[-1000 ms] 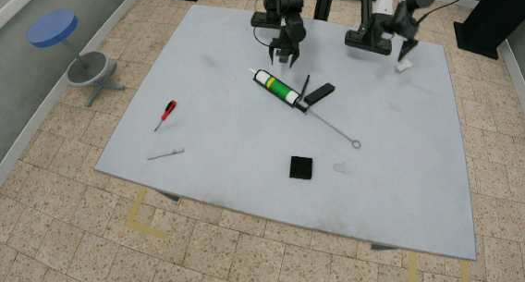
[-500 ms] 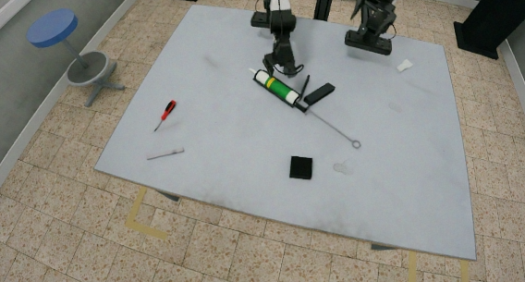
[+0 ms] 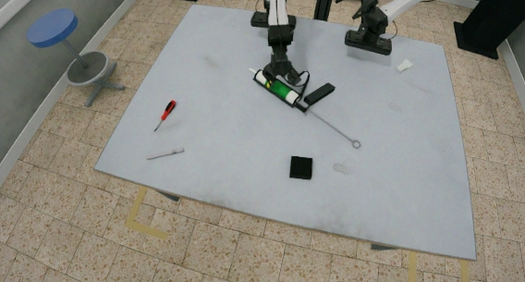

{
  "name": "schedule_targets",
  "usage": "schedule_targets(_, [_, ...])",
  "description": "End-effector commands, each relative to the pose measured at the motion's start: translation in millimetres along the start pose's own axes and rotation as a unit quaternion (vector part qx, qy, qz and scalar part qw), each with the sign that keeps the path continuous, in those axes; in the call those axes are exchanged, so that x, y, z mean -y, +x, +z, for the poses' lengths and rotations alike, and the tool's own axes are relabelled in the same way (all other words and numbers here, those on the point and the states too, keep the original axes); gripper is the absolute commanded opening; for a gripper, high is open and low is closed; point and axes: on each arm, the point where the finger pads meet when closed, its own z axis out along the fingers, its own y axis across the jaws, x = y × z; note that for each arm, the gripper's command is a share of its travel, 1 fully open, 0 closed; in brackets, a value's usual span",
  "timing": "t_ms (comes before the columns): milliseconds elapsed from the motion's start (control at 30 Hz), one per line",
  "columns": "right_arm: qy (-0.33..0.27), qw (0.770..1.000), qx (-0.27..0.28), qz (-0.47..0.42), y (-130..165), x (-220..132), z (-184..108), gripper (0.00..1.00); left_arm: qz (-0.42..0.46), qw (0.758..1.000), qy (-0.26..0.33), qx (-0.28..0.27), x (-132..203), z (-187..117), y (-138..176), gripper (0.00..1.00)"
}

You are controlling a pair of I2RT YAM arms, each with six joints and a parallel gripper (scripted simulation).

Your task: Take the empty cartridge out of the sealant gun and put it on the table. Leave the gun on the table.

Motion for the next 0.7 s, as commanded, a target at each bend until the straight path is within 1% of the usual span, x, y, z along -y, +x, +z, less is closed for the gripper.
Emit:
schedule_targets(0, [-0.004, 1.0, 0.006, -0.013, -5.2, 2.7, 3.5, 0.74, 0.01, 1.0, -0.016, 0.023, 2.1, -8.5, -17.0, 1.0])
schedule_targets(67, [-0.003, 1.0, 0.007, -0.013, -5.0, 2.7, 7.4, 0.74, 0.031, 1.0, 0.005, -0.004, 12.3, -2.0, -0.7, 1.0])
schedule_targets(200, [-0.003, 1.0, 0.007, -0.012, -4.8, 2.8, 13.4, 0.74, 0.045, 0.998, 0.011, -0.04, 16.9, 11.5, 24.5, 1.0])
schedule_targets(267, [-0.003, 1.0, 0.007, -0.012, -4.8, 2.8, 13.4, 0.74, 0.045, 0.998, 0.011, -0.04, 16.9, 11.5, 24.5, 1.0])
schedule_targets(433, [0.001, 1.0, 0.01, -0.016, -10.0, 6.7, 19.4, 0.74, 0.043, 0.998, -0.003, -0.051, 12.6, 26.0, 37.3, 1.0])
schedule_targets(667, [-0.002, 1.0, 0.014, -0.015, -14.3, 6.1, 29.9, 0.74, 0.052, 0.997, -0.006, -0.062, 11.8, 42.6, 53.9, 1.0])
